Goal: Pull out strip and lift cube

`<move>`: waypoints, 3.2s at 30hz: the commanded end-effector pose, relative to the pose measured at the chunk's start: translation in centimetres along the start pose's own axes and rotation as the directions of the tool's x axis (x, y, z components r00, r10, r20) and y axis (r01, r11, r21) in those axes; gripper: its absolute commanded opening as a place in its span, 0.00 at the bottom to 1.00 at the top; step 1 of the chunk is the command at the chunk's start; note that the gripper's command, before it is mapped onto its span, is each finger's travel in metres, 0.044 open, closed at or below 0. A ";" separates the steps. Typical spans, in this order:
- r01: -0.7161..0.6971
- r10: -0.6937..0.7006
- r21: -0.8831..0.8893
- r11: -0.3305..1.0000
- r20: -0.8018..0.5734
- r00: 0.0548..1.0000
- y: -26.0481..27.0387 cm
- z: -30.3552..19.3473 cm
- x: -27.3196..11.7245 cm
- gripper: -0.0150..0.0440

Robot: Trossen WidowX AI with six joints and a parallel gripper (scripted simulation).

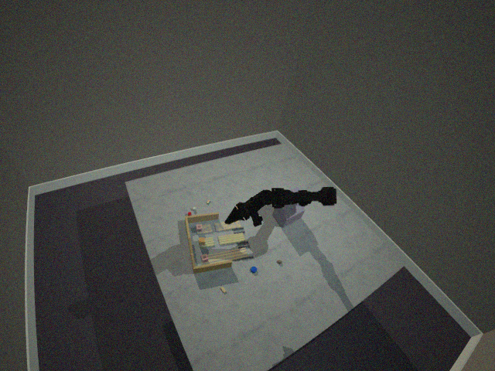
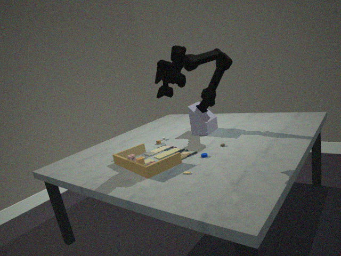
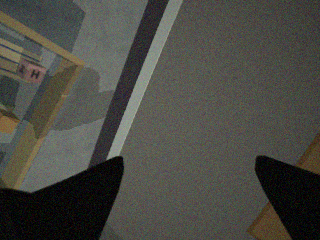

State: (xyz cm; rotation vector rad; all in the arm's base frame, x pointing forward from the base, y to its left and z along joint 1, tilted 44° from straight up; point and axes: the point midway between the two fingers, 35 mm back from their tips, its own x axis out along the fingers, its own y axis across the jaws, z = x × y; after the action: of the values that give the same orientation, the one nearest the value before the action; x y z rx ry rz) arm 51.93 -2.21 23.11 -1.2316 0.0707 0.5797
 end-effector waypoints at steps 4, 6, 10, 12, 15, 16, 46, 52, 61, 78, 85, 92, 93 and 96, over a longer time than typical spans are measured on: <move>-0.067 0.065 0.653 0.754 0.027 0.998 9.3 -2.4 -2.9 0.93; -0.072 0.075 0.753 0.654 0.030 0.997 11.1 -2.7 -3.7 0.93; -0.073 0.092 0.908 0.414 0.038 0.995 14.7 -3.1 -5.3 0.93; -0.069 0.099 0.958 0.278 0.043 0.994 16.5 -3.1 -6.2 0.93; -0.058 0.112 0.996 0.066 0.050 0.992 19.2 -2.8 -7.6 0.93; -0.053 0.116 0.999 -0.007 0.053 0.992 20.1 -2.7 -8.0 0.93; -0.007 0.169 0.896 -0.444 0.091 0.982 25.1 -1.5 -9.9 0.75; 0.029 0.354 0.866 -0.500 0.174 0.919 24.6 0.2 -5.5 0.49; 0.094 0.612 0.839 -0.536 0.310 0.727 24.5 4.7 -0.1 0.25; 0.186 0.799 0.837 -0.515 0.390 0.457 25.3 11.2 2.7 0.25; 0.186 0.799 0.837 -0.514 0.390 0.457 26.1 11.6 3.3 0.25; 0.186 0.799 0.837 -0.514 0.390 0.457 27.0 12.1 3.9 0.25; 0.186 0.799 0.837 -0.514 0.390 0.457 27.2 12.1 4.0 0.25; 0.186 0.799 0.837 -0.515 0.390 0.457 27.6 12.3 4.2 0.25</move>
State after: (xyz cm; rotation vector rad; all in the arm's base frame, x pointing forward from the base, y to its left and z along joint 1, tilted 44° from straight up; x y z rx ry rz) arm 40.25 15.88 2.96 0.7175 1.6012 0.4997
